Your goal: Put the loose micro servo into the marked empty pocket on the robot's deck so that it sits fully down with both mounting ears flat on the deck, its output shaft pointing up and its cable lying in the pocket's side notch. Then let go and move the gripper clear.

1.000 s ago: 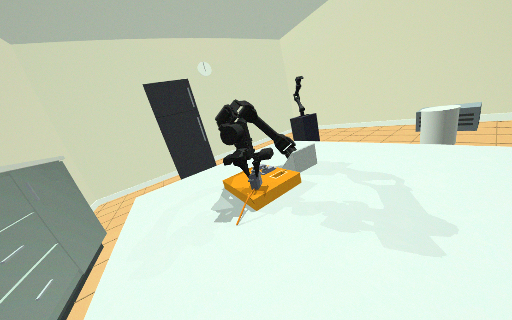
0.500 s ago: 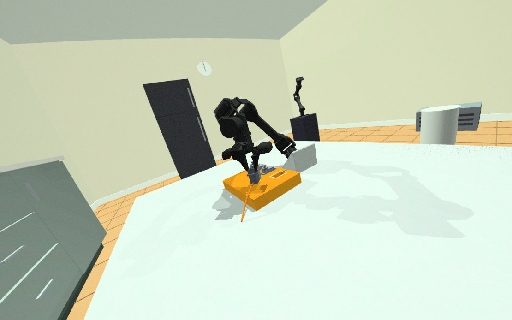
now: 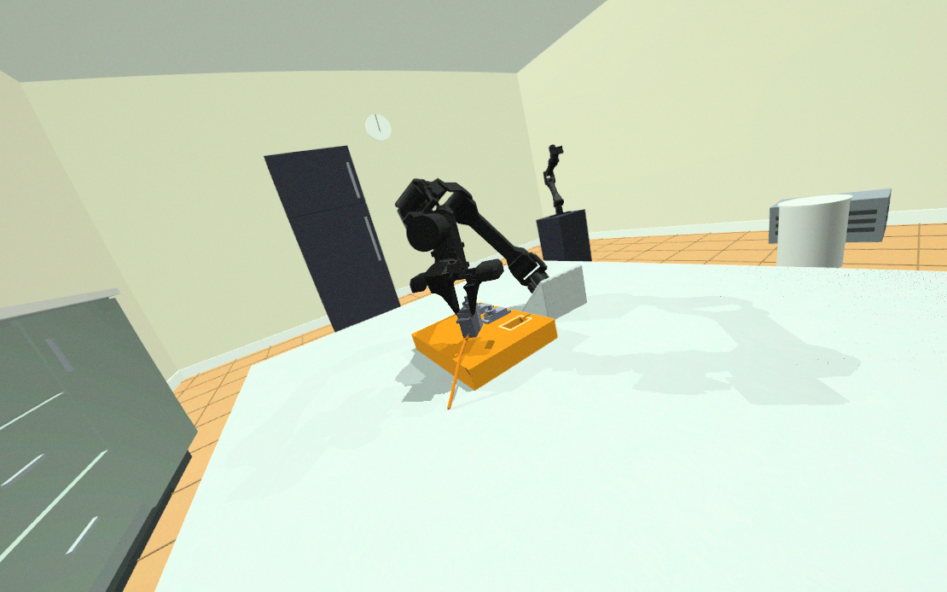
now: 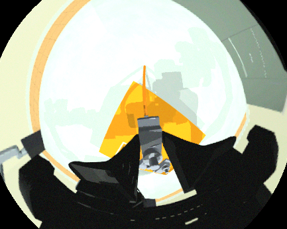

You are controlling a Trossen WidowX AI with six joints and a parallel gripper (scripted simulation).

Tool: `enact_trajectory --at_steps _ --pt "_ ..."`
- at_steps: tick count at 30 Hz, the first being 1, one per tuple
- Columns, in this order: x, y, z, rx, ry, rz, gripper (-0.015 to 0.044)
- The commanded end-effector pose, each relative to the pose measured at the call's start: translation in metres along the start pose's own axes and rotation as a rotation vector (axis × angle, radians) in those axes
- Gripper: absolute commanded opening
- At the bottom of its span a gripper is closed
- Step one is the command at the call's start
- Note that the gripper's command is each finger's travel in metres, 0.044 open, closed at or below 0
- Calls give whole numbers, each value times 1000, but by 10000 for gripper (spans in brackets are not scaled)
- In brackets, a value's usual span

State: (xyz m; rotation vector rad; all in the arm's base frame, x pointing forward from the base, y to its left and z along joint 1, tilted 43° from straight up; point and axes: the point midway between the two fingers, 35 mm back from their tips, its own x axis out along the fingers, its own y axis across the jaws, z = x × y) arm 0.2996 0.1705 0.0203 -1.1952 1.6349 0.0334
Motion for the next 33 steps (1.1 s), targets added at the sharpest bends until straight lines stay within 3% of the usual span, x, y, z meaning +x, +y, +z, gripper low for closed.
enact_trajectory --at_steps 1,15,33 --pt "-2 3 -5 4 -4 3 0" --pt "-2 15 -28 -31 -3 4 0" --pt "-2 15 -28 -632 -4 2 0"
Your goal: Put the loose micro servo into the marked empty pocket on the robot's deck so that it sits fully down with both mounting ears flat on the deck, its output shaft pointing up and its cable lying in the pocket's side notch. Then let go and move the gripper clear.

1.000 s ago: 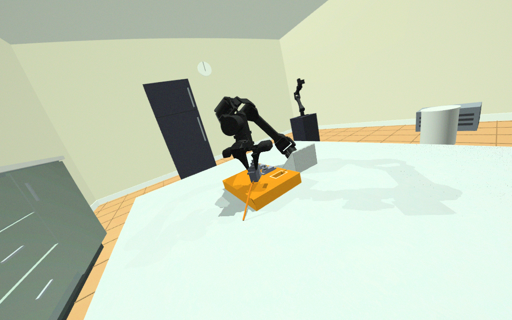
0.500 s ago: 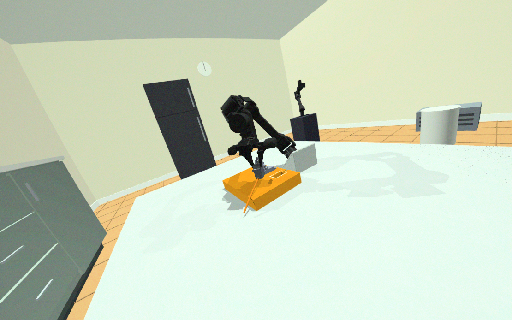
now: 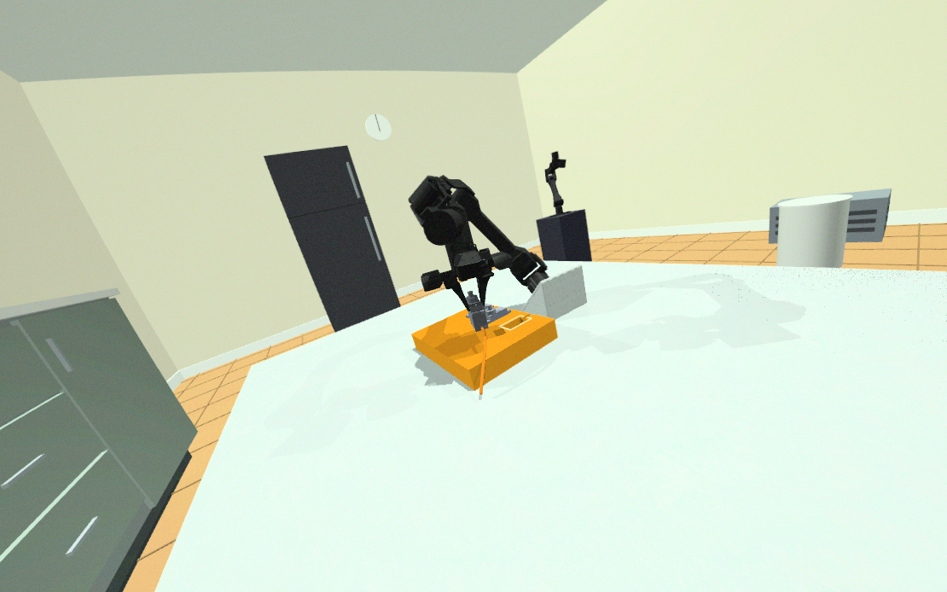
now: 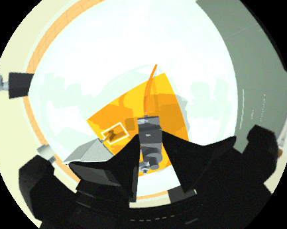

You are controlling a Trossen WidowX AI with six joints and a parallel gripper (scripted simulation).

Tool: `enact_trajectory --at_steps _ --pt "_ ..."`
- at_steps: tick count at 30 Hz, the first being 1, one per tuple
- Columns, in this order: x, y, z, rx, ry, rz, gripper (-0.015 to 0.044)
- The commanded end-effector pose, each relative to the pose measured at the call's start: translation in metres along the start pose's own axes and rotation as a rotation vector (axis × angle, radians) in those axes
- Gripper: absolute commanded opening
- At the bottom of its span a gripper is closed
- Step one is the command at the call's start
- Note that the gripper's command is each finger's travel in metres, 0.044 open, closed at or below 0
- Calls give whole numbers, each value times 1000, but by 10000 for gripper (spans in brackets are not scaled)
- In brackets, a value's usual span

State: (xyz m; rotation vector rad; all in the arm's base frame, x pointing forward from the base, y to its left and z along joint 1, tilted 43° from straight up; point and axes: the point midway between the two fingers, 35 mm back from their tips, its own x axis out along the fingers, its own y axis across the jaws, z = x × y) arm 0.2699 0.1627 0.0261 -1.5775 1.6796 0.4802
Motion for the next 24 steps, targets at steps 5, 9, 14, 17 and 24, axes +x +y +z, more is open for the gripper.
enact_trajectory --at_steps 5,9,14,17,24 --pt "-1 1 1 -288 -5 0 0" --pt "-1 1 1 -426 -5 -1 0" --pt "-1 1 1 -598 -6 -1 0" --pt "-1 1 1 -702 -6 -2 0" --pt "-1 1 1 -943 -5 -2 0"
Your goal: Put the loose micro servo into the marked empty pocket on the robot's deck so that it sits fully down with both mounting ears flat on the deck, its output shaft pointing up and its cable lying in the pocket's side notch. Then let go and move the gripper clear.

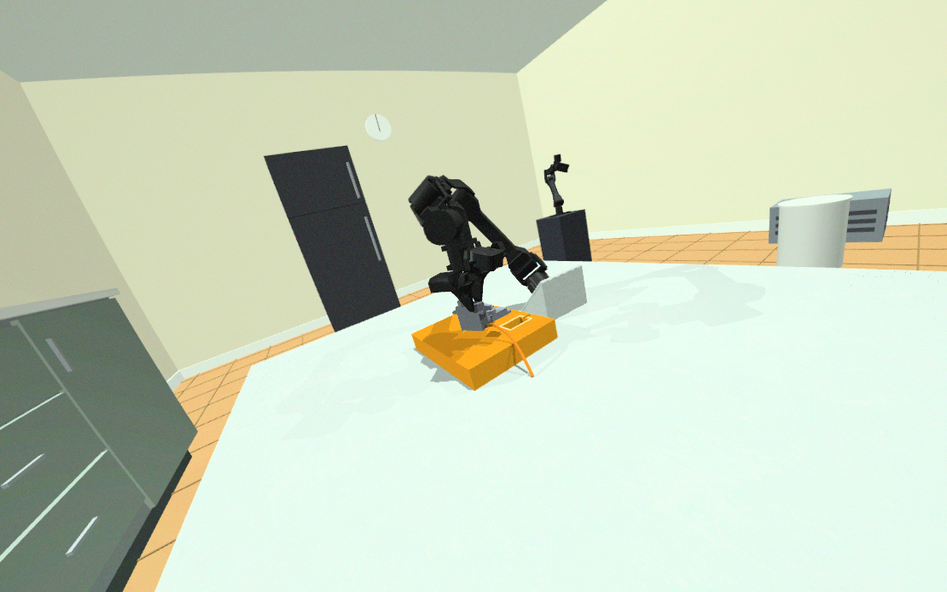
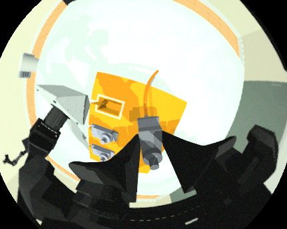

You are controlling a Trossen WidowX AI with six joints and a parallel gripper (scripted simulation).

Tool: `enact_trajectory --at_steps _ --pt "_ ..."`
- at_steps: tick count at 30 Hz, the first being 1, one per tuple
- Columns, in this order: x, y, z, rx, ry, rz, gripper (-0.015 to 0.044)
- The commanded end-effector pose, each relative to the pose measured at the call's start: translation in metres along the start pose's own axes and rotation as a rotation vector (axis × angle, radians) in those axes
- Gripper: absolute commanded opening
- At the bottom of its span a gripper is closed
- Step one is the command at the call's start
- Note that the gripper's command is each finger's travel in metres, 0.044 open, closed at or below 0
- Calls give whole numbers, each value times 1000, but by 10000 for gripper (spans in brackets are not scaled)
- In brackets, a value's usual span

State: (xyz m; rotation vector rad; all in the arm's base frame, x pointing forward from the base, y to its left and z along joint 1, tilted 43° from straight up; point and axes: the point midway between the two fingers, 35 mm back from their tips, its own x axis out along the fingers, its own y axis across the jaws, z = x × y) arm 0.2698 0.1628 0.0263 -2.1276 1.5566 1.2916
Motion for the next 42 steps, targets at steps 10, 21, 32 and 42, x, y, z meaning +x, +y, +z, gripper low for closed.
enact_trajectory --at_steps 10,21,32,42 --pt "-1 0 1 -461 -2 -4 0" --pt "-1 0 1 -841 -2 -4 0" --pt "-1 0 1 -1133 -1 -5 0" --pt "-1 12 7 -1134 -2 -4 0"
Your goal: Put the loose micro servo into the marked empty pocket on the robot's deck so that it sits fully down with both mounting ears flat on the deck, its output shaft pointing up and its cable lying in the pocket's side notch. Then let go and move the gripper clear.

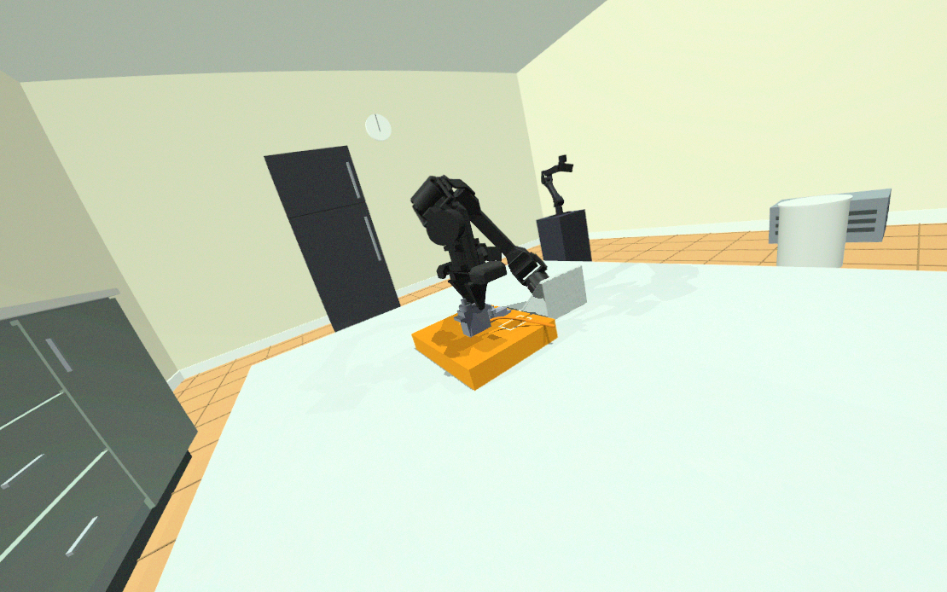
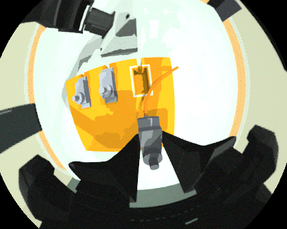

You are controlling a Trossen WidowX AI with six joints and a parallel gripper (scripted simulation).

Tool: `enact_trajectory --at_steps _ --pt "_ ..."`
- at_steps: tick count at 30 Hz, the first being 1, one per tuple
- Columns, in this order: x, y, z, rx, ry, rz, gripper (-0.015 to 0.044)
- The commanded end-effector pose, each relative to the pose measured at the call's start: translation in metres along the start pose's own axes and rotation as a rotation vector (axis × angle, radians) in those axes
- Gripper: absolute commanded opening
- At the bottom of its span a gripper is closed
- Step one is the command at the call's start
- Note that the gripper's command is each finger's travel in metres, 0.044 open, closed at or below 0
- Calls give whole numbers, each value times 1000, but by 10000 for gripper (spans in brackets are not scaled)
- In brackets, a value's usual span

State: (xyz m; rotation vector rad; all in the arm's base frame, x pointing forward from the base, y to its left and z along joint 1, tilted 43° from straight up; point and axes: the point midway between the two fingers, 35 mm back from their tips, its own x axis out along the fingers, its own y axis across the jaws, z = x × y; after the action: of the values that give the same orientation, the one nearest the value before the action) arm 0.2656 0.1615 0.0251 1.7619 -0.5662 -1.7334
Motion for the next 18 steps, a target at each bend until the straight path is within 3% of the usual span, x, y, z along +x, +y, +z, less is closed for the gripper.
enact_trajectory --at_steps 1,18 --pt "-2 -1 14 -7 4 -6 0" --pt "-2 -1 94 -10 1 -6 0"
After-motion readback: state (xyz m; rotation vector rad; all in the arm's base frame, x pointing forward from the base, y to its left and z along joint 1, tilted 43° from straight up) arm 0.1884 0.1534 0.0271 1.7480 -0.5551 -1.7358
